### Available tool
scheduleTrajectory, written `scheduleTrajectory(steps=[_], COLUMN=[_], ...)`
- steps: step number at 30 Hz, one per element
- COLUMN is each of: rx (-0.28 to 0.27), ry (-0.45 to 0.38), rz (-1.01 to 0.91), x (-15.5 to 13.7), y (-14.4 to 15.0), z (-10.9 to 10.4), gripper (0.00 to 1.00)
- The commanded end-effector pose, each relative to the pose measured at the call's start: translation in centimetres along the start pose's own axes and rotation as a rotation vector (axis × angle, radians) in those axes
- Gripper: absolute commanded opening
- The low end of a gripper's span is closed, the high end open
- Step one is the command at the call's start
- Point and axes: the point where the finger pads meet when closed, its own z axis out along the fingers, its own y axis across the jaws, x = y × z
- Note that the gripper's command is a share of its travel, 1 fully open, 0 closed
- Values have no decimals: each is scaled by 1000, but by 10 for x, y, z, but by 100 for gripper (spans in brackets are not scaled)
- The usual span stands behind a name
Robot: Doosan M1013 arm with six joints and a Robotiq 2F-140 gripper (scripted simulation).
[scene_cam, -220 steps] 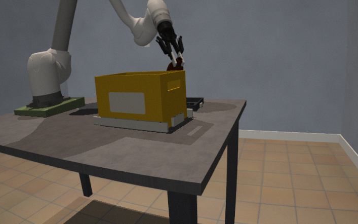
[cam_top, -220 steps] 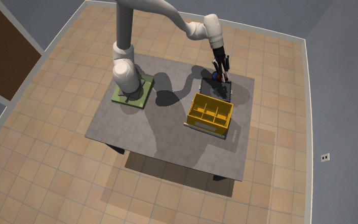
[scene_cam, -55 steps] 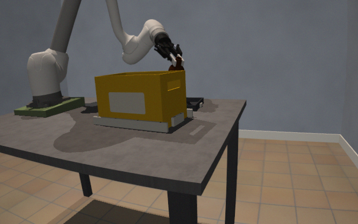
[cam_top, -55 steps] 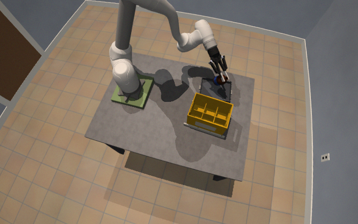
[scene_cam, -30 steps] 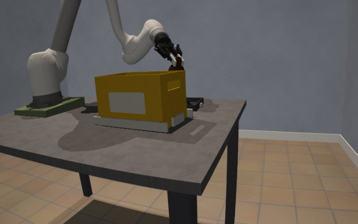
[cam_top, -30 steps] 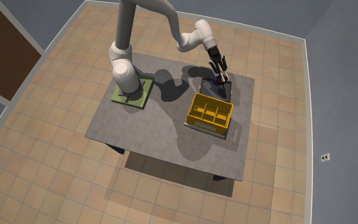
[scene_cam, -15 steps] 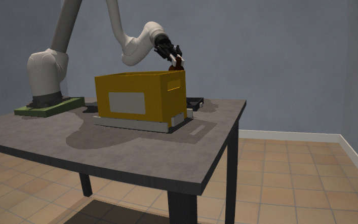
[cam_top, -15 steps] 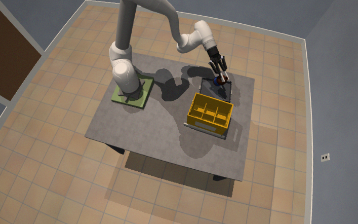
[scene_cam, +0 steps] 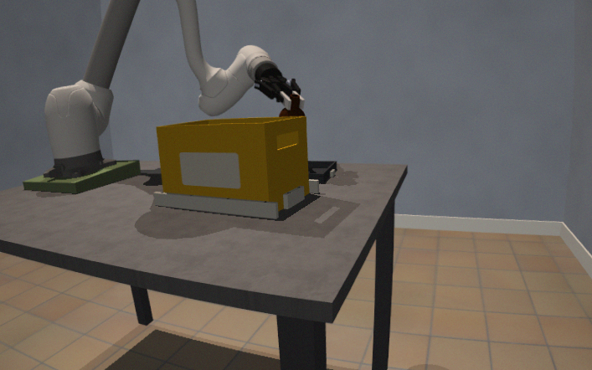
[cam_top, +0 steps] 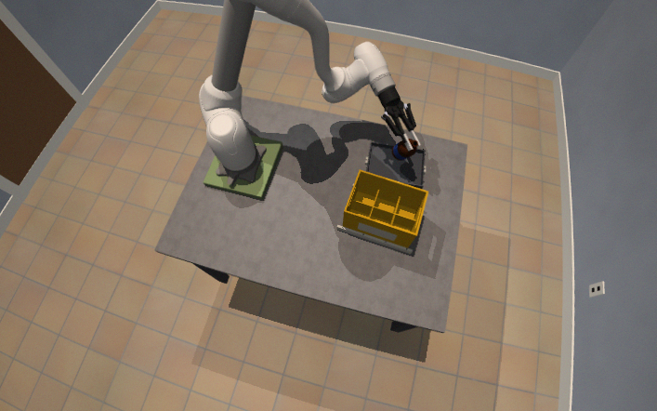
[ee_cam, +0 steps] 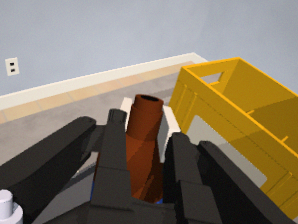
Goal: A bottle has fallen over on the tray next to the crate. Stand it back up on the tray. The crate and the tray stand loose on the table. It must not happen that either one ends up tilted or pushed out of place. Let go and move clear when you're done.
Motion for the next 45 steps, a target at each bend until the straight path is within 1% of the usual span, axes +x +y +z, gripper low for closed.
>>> scheduleTrajectory(steps=[1, 7, 13, 45], rx=[2, 5, 6, 6], ry=[29, 53, 59, 60], rz=[-3, -2, -2, -2], x=[-1, -1, -1, -1], y=[0, -1, -1, -1], z=[-1, -1, -1, -2], gripper=[10, 10, 10, 10])
